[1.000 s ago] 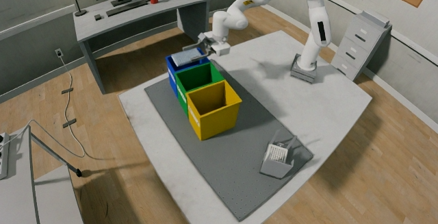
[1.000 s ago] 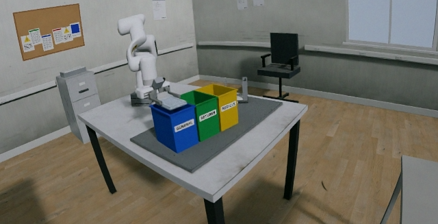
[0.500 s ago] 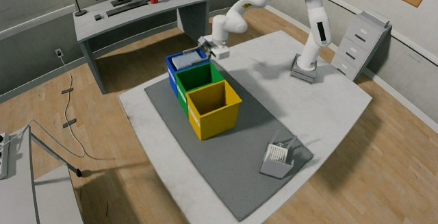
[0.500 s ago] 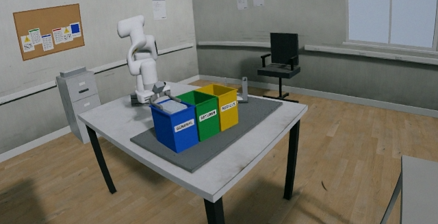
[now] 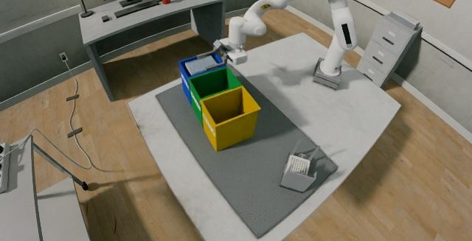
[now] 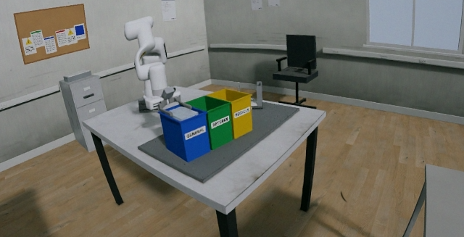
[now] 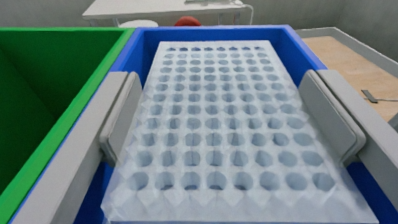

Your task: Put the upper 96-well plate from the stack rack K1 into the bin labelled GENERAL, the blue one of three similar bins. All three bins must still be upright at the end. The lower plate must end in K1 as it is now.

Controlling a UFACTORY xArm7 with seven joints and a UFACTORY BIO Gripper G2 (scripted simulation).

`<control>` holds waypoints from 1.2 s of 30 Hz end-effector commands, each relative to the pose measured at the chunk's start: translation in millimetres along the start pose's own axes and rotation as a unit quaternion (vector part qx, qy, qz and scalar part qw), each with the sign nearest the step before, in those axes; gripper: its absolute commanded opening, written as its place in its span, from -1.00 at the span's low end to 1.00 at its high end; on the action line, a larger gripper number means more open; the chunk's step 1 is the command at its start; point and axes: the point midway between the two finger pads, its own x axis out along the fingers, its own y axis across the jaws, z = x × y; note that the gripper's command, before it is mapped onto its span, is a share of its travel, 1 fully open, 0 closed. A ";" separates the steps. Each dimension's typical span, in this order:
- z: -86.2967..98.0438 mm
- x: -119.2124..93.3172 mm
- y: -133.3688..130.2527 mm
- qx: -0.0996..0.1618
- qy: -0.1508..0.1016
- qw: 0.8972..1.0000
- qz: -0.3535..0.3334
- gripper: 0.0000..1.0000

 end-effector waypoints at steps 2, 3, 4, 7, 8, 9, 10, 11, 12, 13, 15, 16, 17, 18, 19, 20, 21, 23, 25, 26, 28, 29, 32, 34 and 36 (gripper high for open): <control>1.7 0.7 -0.3 -0.001 -0.001 1.000 0.000 -1.00; 1.7 0.7 -0.3 -0.001 -0.001 1.000 0.000 -1.00; 1.7 0.7 -0.3 -0.001 -0.001 1.000 0.000 -1.00; 1.7 0.7 -0.3 -0.001 -0.001 1.000 0.000 -0.64; 1.7 0.7 -0.3 -0.001 -0.001 1.000 0.000 -0.64; 1.7 0.7 -0.3 -0.001 -0.001 1.000 0.000 -0.64; 1.7 0.7 -0.3 -0.001 -0.001 1.000 0.000 -0.64; 1.7 0.7 -0.3 -0.001 -0.001 1.000 0.000 -0.64; 1.7 0.7 -0.3 -0.001 -0.001 1.000 0.000 -0.64; 1.7 0.7 -0.3 -0.001 -0.001 1.000 0.000 -0.64; 1.7 0.7 -0.3 -0.001 -0.001 1.000 0.000 -0.64; 1.7 0.7 -0.3 -0.001 -0.001 1.000 0.000 -0.64; 1.7 0.7 -0.3 -0.001 -0.001 1.000 0.000 -0.64; 1.7 0.7 -0.3 -0.001 -0.001 1.000 0.000 -0.64; 1.7 0.7 -0.3 -0.001 -0.001 1.000 0.000 -0.64; 1.7 0.7 -0.3 -0.001 -0.001 1.000 0.000 -0.64; 1.7 0.7 -0.3 -0.001 -0.001 1.000 0.000 -0.64; 1.7 0.7 -0.3 -0.001 -0.001 1.000 0.000 -0.64; 1.7 0.7 -0.3 -0.001 -0.001 1.000 0.000 -0.64; 1.7 0.7 -0.3 -0.001 -0.001 1.000 0.000 -0.64; 1.7 0.7 -0.3 -0.001 -0.001 1.000 0.000 -0.64; 1.7 0.7 -0.3 -0.001 -0.001 1.000 0.000 -0.64; 1.7 0.7 -0.3 -0.001 -0.001 1.000 0.000 -0.64; 1.7 0.7 -0.3 -0.001 -0.001 1.000 0.000 -0.64; 1.7 0.7 -0.3 -0.001 -0.001 1.000 0.000 -0.64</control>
